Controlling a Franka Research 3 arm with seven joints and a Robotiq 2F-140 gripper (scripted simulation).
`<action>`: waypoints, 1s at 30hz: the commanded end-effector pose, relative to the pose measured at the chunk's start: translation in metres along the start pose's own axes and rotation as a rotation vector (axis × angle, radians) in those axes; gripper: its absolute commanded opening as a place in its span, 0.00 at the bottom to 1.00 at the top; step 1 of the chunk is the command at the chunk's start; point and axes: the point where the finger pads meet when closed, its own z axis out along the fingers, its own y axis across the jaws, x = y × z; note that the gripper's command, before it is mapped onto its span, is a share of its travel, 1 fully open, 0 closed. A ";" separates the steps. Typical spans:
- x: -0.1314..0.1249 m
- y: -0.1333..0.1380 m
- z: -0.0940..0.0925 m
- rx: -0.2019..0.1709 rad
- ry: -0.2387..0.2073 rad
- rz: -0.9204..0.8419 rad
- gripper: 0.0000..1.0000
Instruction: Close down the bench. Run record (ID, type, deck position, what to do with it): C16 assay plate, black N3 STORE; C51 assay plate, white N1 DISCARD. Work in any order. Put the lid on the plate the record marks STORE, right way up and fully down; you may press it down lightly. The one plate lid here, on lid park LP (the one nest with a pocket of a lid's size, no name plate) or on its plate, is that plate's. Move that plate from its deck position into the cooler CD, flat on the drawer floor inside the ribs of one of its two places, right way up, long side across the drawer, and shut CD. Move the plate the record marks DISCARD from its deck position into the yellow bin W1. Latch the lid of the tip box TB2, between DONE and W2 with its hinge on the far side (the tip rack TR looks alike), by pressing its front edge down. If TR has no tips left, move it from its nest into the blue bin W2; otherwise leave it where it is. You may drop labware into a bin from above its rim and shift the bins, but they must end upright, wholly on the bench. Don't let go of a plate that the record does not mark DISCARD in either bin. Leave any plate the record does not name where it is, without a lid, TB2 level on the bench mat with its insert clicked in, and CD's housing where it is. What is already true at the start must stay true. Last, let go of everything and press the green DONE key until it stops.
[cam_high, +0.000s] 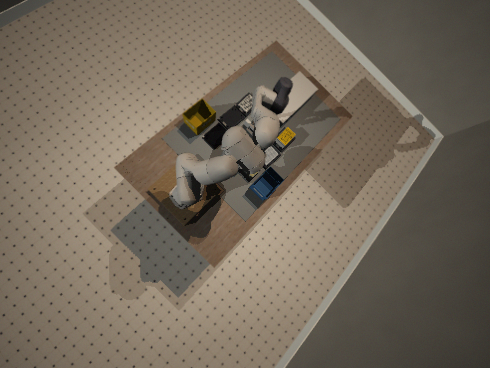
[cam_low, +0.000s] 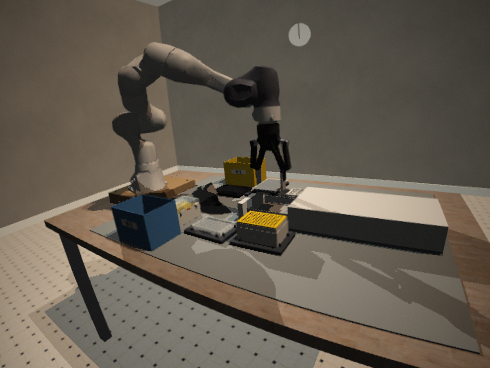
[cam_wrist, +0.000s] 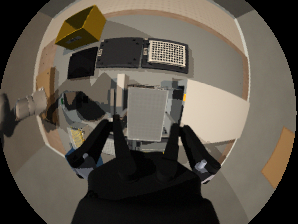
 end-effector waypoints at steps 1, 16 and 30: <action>0.001 0.002 0.005 -0.005 0.000 0.005 0.00; 0.002 0.002 0.023 -0.005 0.000 0.005 0.00; 0.002 0.002 0.039 -0.005 0.000 0.005 0.00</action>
